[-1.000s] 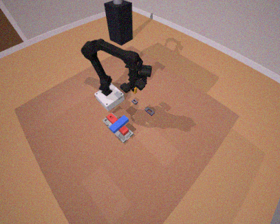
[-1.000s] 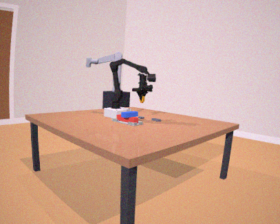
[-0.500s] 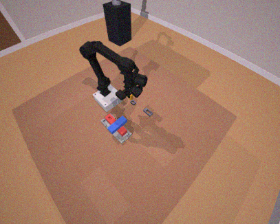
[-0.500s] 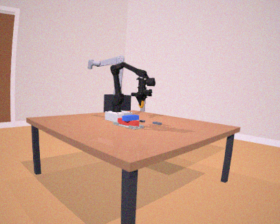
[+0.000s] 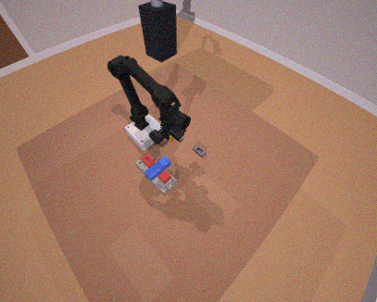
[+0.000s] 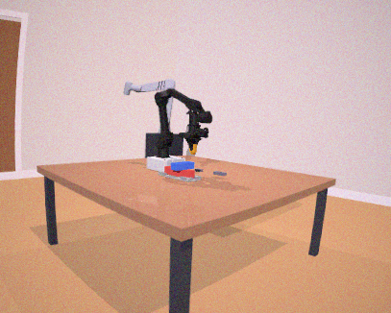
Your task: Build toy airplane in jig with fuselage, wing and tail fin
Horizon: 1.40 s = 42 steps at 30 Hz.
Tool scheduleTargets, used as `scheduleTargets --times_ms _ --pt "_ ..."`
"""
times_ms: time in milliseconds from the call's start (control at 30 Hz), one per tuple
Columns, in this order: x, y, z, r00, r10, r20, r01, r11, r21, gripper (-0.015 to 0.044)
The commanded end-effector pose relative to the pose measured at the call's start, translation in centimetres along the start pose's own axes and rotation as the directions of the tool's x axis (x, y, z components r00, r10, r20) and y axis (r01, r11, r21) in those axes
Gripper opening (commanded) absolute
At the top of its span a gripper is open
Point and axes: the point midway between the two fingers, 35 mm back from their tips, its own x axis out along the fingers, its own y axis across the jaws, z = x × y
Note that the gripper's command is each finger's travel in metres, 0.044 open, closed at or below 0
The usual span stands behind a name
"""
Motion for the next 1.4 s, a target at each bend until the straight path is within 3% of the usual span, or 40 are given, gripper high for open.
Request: scheduleTargets --times_ms 0,1367 --pt "0.4 -1.1 0.0 1.000 0.003 -0.003 -0.003 1.000 -0.005 0.0000" --pt "2.9 -13.3 -3.2 1.000 -0.014 -0.004 0.014 1.000 -0.022 0.0000"
